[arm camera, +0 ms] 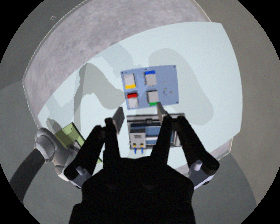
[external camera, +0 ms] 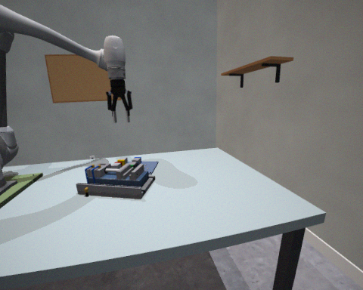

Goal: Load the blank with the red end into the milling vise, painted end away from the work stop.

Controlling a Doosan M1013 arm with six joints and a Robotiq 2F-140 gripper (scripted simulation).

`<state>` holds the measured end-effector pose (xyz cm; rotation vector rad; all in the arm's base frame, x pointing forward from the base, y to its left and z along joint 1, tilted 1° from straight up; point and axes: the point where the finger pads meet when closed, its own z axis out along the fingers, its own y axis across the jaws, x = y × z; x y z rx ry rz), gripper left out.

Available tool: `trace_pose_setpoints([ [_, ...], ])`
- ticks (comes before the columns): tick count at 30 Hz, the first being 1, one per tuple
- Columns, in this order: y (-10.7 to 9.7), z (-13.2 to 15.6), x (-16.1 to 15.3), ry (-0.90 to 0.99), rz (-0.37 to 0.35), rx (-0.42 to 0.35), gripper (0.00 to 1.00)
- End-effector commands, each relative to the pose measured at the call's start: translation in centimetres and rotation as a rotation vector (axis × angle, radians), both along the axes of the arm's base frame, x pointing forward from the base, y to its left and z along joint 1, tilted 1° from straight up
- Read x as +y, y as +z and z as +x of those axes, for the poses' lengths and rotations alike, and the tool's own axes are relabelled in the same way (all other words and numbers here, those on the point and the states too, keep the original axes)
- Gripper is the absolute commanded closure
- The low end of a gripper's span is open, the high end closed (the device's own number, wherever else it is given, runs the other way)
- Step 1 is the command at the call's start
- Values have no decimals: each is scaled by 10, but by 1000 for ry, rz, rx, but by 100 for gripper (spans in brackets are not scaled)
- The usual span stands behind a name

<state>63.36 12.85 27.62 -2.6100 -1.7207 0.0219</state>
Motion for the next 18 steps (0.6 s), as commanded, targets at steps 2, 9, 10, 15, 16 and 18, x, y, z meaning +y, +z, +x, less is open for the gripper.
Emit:
trace_pose_setpoints([
  [2, -16, -6, -2, 6, 1, 0, 53],
  [9, -32, -11, -4, 13, 1, 0, 53],
  [10, -30, -11, -4, 11, 1, 0, 53],
  [15, -46, -16, -5, 12, 1, 0, 53],
  [16, -49, -17, -6, 12, 1, 0, 53],
  [18, -55, -19, -7, 12, 1, 0, 53],
])
